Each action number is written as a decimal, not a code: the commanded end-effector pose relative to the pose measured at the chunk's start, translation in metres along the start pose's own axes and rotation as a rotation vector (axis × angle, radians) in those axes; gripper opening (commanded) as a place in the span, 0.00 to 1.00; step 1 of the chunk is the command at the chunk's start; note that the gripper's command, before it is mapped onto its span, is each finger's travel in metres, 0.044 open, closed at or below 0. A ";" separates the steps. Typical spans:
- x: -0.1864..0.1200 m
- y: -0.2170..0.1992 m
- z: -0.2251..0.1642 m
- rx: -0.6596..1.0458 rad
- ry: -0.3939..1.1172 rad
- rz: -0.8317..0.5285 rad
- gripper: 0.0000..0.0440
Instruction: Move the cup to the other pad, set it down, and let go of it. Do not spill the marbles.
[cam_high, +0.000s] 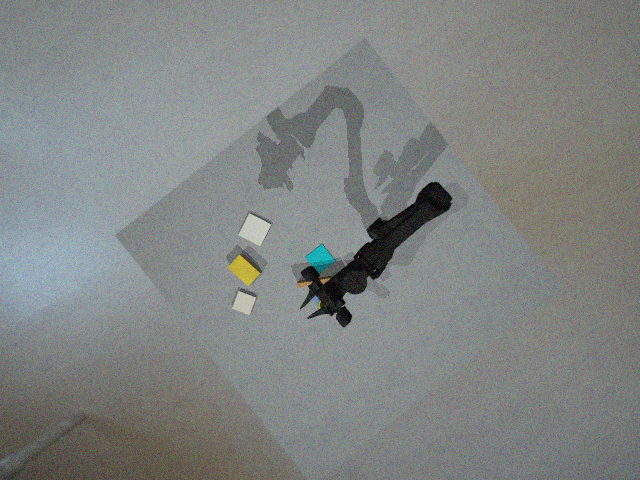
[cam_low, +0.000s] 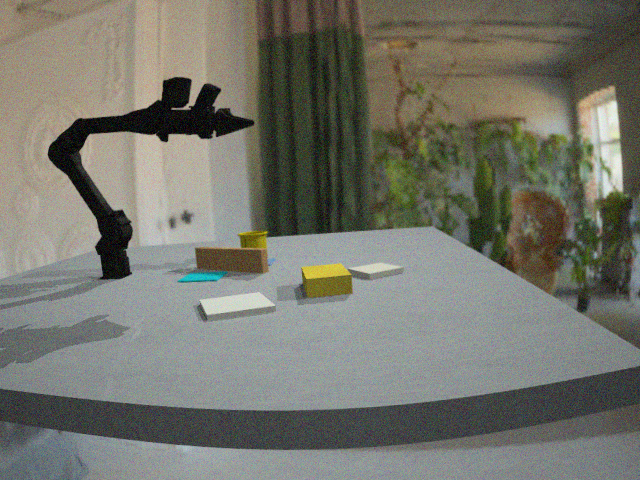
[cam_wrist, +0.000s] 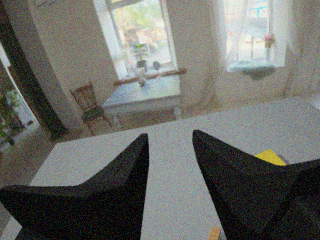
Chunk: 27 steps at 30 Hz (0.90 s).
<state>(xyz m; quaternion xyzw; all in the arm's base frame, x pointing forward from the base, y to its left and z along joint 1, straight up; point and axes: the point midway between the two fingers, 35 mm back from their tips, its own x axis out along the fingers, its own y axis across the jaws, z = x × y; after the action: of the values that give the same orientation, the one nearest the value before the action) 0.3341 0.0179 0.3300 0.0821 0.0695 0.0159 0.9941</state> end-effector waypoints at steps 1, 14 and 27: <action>0.004 0.005 0.000 0.039 0.038 0.009 0.34; 0.017 0.019 -0.001 0.171 0.175 0.013 0.31; 0.028 0.032 -0.006 0.318 0.327 -0.014 0.33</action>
<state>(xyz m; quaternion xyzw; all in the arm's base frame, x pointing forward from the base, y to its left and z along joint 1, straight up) 0.3581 0.0478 0.3269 0.2165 0.2136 0.0127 0.9525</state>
